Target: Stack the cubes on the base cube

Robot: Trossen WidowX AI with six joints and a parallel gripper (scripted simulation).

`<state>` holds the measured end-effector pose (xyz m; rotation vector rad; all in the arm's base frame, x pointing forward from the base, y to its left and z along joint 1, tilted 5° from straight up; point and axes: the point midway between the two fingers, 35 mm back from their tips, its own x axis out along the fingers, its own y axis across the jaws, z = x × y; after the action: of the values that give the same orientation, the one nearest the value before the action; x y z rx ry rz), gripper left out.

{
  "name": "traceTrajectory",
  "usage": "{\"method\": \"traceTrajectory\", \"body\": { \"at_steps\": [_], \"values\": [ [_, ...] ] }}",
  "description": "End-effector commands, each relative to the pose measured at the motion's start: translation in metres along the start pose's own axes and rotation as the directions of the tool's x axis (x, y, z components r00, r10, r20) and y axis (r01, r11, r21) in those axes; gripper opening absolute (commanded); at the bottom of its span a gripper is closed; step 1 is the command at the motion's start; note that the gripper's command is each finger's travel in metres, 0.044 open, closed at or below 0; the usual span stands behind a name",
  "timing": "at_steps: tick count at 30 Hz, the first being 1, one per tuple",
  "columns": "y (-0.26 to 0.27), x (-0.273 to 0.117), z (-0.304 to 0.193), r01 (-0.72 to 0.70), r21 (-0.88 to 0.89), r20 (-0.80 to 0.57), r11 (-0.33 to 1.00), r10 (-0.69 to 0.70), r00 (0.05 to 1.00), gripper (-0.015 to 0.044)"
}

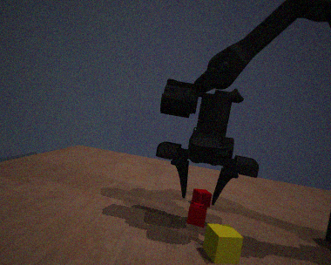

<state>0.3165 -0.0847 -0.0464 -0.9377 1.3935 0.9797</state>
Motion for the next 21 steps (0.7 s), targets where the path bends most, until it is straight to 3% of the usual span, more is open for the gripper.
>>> {"method": "traceTrajectory", "body": {
  "at_steps": [1,14,20,21],
  "values": [
    [0.003,0.008,-0.001,-0.006,-0.004,-0.003,1.0,0.006,1.0,0.0265],
    [0.003,0.026,-0.001,-0.006,-0.004,-0.003,1.0,0.006,1.0,0.0265],
    [0.003,0.026,-0.001,-0.006,-0.004,-0.003,1.0,0.006,1.0,0.0108],
    [0.003,0.026,-0.001,-0.006,-0.004,-0.003,1.0,0.006,1.0,0.0105]
  ]
}}
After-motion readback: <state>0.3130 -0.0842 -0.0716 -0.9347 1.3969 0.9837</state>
